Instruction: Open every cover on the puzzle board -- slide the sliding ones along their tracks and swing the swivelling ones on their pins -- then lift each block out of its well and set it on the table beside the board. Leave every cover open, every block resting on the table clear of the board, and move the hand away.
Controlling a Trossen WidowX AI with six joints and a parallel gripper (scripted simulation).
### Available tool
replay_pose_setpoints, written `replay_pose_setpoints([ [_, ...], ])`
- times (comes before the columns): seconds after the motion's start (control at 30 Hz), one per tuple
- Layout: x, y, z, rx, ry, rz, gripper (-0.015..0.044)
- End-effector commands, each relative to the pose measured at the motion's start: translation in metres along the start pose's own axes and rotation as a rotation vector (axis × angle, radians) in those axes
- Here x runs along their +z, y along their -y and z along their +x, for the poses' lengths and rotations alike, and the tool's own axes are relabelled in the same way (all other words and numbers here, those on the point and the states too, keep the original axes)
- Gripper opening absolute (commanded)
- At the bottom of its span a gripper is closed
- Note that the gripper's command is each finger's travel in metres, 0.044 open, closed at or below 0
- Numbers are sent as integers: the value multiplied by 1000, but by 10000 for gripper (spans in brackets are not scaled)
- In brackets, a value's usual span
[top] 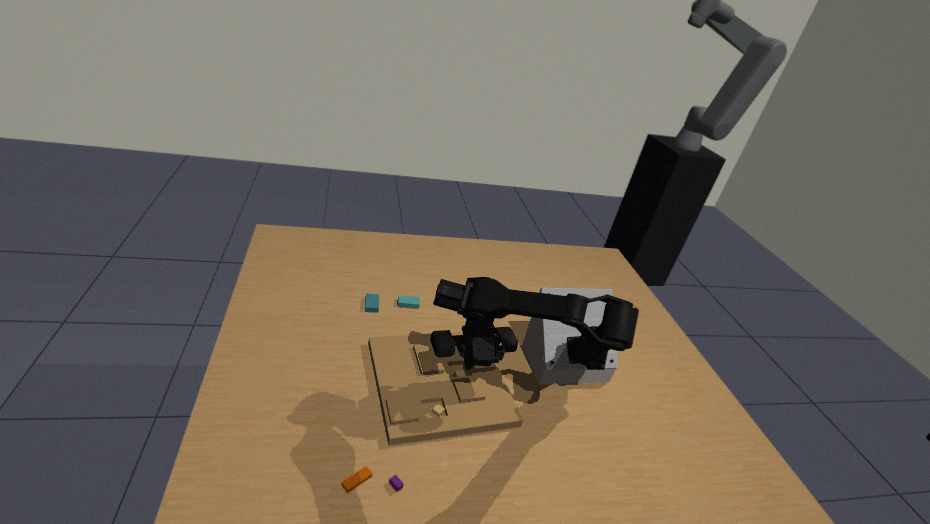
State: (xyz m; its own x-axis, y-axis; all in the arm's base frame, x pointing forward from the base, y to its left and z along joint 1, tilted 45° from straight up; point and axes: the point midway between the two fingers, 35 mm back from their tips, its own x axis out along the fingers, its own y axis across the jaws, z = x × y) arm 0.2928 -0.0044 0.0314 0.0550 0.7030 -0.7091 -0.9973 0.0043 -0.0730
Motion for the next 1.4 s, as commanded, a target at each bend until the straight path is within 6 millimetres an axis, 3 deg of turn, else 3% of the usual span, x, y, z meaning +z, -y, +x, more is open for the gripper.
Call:
replay_pose_setpoints([
  [0.0,0,0,-5,1,-5,-9,0],
  [0.17,-1,-3,-6,-1,-1,58,0],
  [0.77,-41,-92,-19,-2,-10,1516,0],
  [1.37,-42,-95,-19,-2,-10,1565,0],
])
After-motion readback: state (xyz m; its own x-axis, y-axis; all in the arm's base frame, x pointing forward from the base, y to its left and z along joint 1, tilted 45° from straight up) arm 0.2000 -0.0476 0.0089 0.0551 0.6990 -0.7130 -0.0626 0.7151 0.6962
